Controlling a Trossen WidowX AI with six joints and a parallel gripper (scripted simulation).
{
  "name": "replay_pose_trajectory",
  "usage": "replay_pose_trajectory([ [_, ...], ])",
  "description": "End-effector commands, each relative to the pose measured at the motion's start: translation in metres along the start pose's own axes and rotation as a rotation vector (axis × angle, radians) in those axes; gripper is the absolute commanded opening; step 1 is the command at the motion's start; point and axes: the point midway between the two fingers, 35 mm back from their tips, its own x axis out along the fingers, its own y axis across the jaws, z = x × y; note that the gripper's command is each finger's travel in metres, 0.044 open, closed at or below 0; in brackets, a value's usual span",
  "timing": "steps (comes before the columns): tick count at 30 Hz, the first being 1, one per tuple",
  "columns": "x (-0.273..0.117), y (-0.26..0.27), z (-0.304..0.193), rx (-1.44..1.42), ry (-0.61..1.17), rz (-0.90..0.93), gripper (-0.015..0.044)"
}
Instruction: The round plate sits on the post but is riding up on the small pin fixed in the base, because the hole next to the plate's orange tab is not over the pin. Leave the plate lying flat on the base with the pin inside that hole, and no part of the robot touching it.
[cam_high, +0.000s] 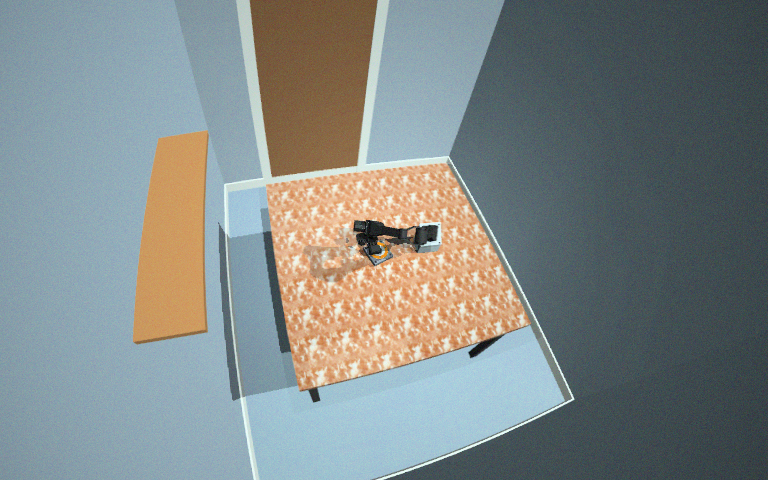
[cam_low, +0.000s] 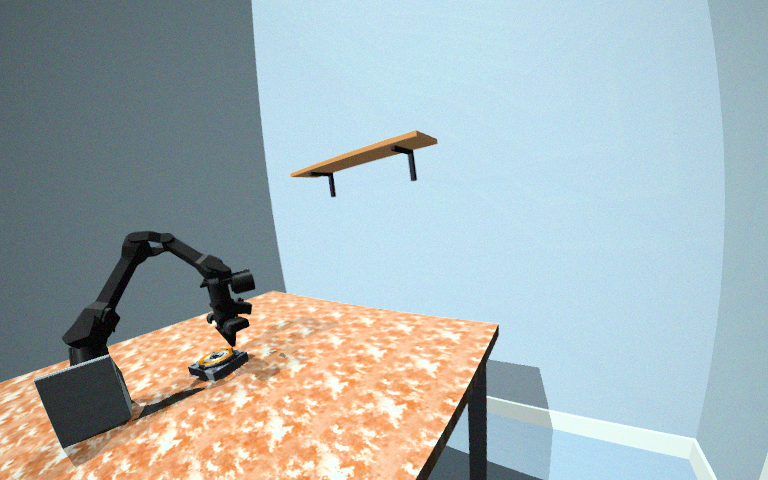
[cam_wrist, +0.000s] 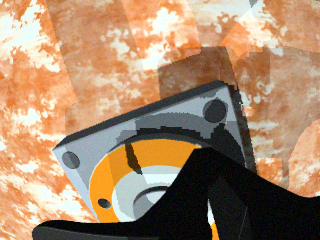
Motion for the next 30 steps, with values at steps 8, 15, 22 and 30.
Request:
replay_pose_trajectory([
  [8,0.004,-0.011,-0.011,0.009,0.015,0.005,0.0],
  [15,0.004,-0.014,-0.014,0.009,0.015,0.005,0.0],
  [22,0.004,-0.017,-0.017,0.009,0.015,0.005,0.0],
  [30,0.004,-0.02,-0.02,0.009,0.015,0.005,0.0],
])
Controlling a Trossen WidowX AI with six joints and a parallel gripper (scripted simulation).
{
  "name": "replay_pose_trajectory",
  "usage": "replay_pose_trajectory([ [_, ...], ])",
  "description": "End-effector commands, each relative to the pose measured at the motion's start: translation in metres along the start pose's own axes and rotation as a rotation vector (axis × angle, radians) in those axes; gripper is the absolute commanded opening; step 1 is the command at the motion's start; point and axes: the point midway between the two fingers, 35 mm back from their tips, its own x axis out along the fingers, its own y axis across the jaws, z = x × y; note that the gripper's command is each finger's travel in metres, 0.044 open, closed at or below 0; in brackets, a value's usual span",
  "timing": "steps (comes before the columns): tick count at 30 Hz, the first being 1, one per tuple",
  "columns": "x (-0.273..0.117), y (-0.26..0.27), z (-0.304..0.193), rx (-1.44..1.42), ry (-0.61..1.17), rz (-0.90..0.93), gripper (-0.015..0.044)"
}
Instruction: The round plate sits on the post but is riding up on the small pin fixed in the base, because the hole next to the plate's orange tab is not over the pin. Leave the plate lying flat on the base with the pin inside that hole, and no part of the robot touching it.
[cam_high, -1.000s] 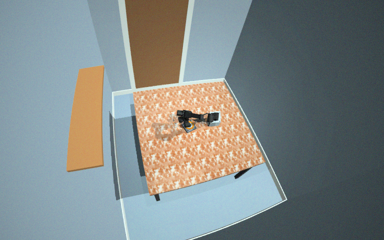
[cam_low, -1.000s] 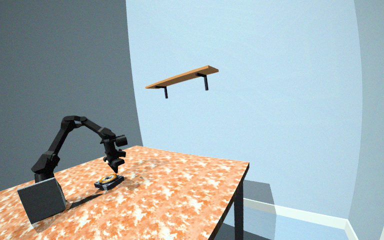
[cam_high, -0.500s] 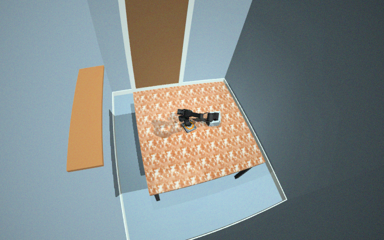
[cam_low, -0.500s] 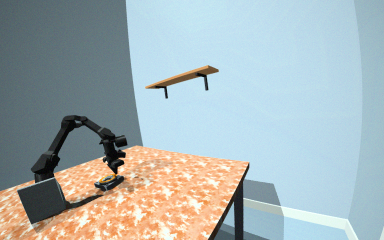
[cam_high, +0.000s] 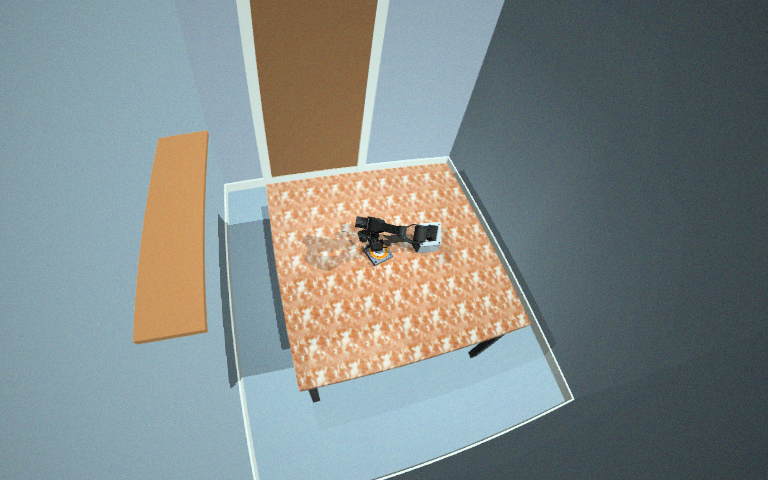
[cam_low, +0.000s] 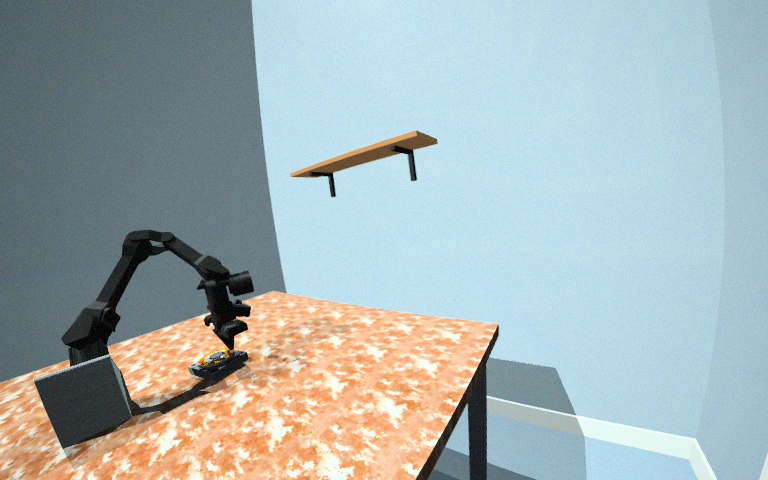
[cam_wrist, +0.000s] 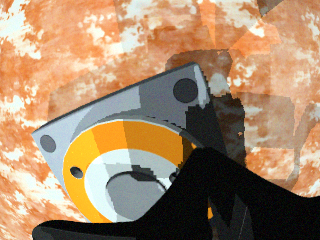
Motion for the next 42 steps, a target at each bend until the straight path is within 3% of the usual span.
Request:
replay_pose_trajectory([
  [1,0.003,-0.003,-0.007,0.007,0.015,-0.002,0.0],
  [15,0.003,-0.007,-0.012,0.007,0.015,-0.002,0.0],
  [25,-0.044,-0.007,-0.014,0.007,0.016,-0.004,0.0],
  [42,-0.035,-0.008,-0.014,0.018,0.014,0.003,0.0],
])
